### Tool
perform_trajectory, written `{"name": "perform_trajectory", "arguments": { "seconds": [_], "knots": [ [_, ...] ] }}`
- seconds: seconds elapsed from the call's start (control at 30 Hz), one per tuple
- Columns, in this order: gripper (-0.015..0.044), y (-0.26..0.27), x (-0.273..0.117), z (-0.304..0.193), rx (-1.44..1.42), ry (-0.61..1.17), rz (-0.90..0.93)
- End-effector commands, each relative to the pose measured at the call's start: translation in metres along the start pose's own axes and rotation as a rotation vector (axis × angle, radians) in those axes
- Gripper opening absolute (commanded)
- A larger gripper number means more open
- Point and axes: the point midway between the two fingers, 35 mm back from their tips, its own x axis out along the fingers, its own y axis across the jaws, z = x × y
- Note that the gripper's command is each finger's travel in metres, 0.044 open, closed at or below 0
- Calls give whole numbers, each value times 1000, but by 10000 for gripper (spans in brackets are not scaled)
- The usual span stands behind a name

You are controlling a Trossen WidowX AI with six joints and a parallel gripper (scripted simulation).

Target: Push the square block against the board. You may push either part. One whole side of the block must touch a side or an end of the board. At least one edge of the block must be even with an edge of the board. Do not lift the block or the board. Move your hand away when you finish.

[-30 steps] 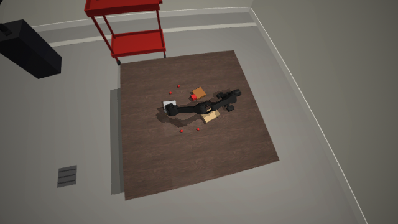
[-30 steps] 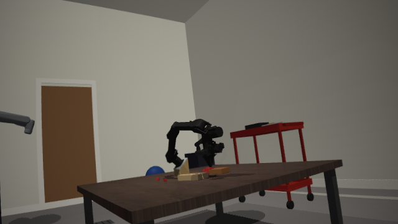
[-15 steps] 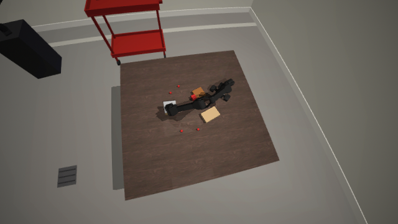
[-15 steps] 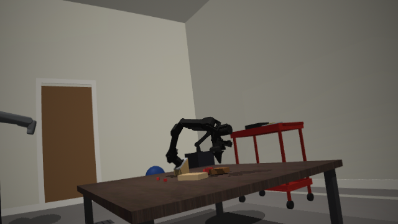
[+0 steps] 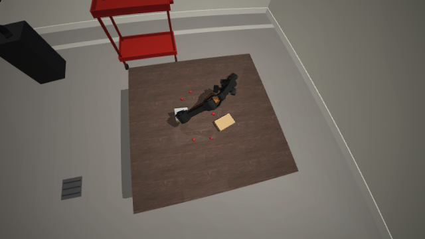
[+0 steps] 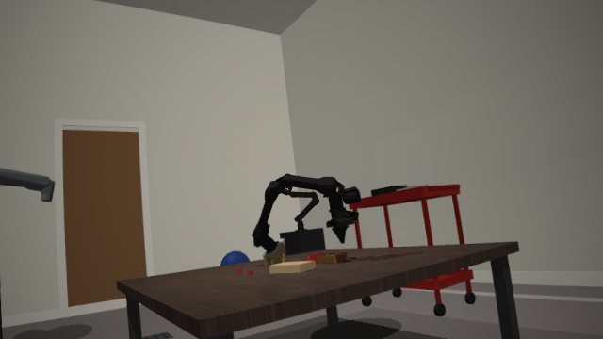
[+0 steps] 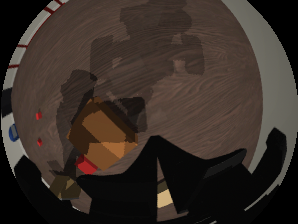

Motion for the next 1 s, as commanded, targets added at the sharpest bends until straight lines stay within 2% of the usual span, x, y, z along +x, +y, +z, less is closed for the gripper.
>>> {"name": "perform_trajectory", "arguments": {
  "seconds": [0.0,0.5,0.7,0.77,0.87,0.97],
  "knots": [
    [0,33,4,15,-163,6,9],
    [0,136,18,36,-657,36,19],
    [0,140,18,36,-678,38,19],
    [0,140,31,36,-678,38,19],
    [0,140,71,33,-678,40,19],
    [0,140,74,33,-678,41,19]
  ]
}}
